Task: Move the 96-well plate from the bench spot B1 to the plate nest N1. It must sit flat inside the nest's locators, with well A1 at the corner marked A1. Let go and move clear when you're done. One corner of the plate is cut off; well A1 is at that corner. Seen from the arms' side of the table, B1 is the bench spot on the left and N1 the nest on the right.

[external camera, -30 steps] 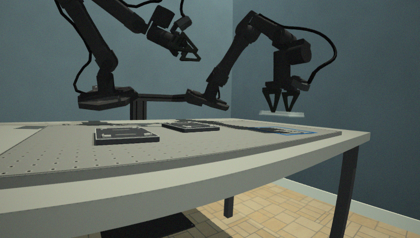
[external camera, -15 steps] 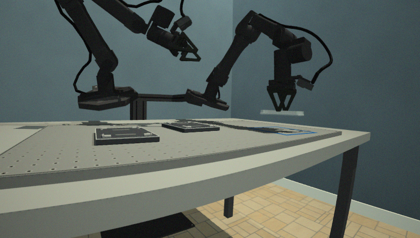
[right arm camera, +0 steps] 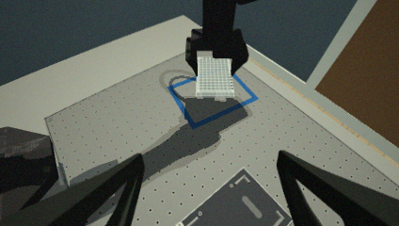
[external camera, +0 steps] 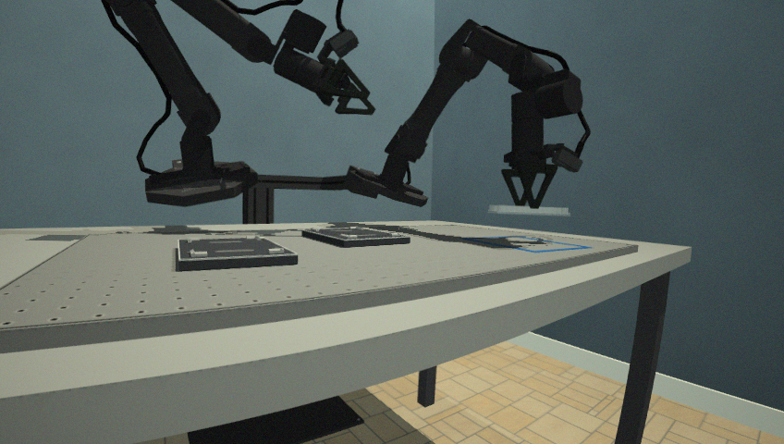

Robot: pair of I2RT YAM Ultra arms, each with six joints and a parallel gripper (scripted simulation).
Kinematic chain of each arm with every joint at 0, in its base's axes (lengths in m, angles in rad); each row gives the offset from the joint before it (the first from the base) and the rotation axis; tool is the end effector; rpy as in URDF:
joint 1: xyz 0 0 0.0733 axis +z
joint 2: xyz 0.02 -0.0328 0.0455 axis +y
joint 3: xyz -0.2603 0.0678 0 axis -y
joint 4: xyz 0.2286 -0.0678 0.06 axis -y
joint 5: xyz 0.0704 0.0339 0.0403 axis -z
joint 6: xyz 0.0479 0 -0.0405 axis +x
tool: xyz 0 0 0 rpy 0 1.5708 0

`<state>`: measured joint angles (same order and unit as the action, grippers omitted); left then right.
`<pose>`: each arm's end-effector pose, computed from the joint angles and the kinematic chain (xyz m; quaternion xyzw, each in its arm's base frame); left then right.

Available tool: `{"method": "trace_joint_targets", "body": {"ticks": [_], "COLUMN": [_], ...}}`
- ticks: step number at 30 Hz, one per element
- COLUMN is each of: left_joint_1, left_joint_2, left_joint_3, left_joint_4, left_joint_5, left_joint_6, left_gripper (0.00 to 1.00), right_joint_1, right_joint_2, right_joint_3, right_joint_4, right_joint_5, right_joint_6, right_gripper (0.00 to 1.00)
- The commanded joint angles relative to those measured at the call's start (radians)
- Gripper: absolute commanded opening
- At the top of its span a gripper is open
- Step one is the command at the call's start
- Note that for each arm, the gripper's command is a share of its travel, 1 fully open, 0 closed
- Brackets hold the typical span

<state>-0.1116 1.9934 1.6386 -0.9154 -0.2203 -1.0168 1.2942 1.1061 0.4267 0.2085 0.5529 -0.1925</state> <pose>0.3953 -0.0327 0.2211 -0.4446 0.8766 0.0123 0.1839 0.0826 0.2030 0.2039 -0.4500 0.7004 0.0649 0.5502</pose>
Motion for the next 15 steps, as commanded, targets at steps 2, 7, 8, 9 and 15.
{"method": "trace_joint_targets", "body": {"ticks": [2,7,8,9,15], "left_joint_1": [-0.013,-0.013,-0.014,-0.014,-0.015], "left_joint_2": [0.009,0.010,0.010,0.011,0.017], "left_joint_3": [0.013,0.013,0.014,0.016,0.025], "left_joint_4": [-0.018,-0.019,-0.020,-0.021,-0.031], "left_joint_5": [-0.016,-0.017,-0.018,-0.018,-0.022], "left_joint_6": [-0.207,-0.380,-0.404,-0.420,-0.432], "left_gripper": [0.77,0.77,0.77,0.77,0.77], "right_joint_1": [0.009,0.009,0.009,0.009,0.009], "right_joint_2": [-0.018,-0.018,-0.018,-0.018,-0.018], "right_joint_3": [0.005,0.005,0.005,0.005,0.005], "right_joint_4": [0.023,0.023,0.023,0.023,0.023], "right_joint_5": [0.001,0.001,0.001,0.001,0.001], "right_joint_6": [-0.006,-0.006,-0.006,-0.006,-0.006], "right_gripper": [1.00,1.00,1.00,1.00,1.00]}}
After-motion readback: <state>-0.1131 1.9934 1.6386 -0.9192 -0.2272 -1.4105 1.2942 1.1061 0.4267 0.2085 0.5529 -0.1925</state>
